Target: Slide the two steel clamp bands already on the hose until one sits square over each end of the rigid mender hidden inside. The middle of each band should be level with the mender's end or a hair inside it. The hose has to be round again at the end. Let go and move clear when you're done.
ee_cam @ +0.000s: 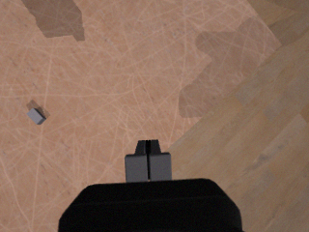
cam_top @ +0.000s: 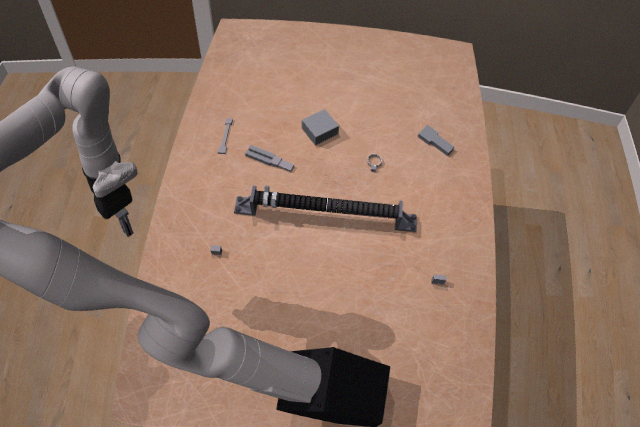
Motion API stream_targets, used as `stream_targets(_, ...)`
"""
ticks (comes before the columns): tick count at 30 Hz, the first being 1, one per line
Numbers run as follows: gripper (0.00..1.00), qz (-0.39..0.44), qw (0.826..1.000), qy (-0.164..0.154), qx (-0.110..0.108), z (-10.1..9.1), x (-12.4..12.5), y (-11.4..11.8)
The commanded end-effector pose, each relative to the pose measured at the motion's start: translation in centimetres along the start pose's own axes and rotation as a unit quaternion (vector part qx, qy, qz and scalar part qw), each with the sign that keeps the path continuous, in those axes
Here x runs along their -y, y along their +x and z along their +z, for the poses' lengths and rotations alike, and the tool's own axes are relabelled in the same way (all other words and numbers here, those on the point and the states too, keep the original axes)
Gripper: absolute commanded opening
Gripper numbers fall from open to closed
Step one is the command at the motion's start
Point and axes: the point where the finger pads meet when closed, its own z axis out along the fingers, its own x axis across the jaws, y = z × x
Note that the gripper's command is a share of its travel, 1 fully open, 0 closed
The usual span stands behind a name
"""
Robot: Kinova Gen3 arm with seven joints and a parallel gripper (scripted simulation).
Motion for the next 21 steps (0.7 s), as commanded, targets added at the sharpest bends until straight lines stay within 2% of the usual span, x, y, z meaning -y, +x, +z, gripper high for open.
stream_targets(1, 0.00, 0.003, 1.000, 0.003, 0.001, 0.1, 0.1, -0.2)
stream_targets(8, 0.00, 0.003, 1.000, 0.003, 0.001, 0.1, 0.1, -0.2)
stream_targets(10, 0.00, -0.011, 1.000, 0.000, 0.001, 0.4, -0.3, -1.5)
stream_targets(21, 0.00, -0.011, 1.000, 0.000, 0.001, 0.4, -0.3, -1.5)
